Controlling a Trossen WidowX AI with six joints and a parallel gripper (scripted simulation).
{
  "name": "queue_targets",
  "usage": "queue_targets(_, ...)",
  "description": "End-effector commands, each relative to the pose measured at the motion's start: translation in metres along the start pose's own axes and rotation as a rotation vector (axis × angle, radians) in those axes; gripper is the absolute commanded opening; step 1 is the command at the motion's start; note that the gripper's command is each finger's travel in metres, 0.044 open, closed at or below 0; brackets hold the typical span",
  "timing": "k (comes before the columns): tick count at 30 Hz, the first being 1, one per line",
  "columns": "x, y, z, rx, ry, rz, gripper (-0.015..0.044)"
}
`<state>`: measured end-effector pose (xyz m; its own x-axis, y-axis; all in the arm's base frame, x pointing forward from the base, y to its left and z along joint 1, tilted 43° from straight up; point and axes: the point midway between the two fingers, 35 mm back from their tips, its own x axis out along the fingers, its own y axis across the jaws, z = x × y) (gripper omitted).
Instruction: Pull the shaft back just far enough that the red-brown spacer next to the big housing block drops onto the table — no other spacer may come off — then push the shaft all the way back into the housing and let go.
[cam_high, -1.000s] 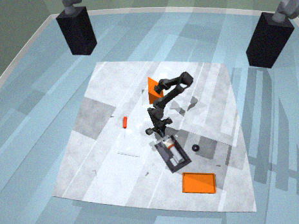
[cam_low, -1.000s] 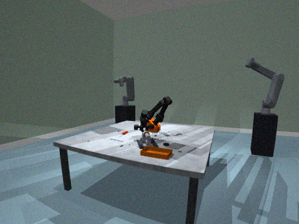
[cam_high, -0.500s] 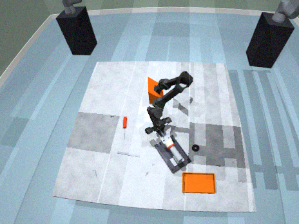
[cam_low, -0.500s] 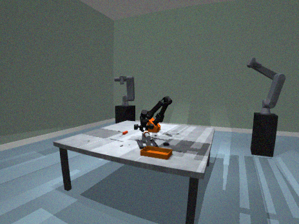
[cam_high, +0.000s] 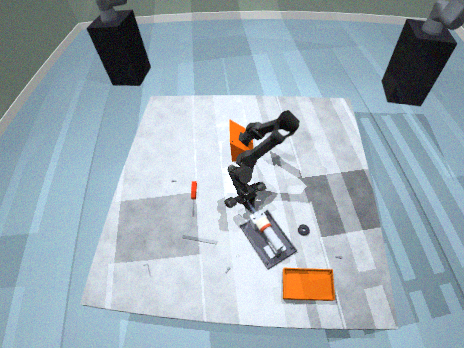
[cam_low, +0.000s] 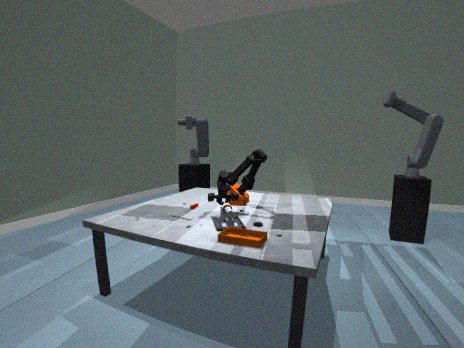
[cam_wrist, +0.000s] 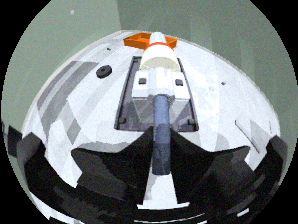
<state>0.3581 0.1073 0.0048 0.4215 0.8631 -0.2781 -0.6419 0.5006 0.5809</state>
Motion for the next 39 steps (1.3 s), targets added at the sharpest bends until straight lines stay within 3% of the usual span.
queue_targets(1,-0.0016,0.0002,-0.0018,0.003,0.001,0.0,0.0)
queue_targets(39,-0.0047,0.0001,-0.005,0.003,0.001,0.0,0.0)
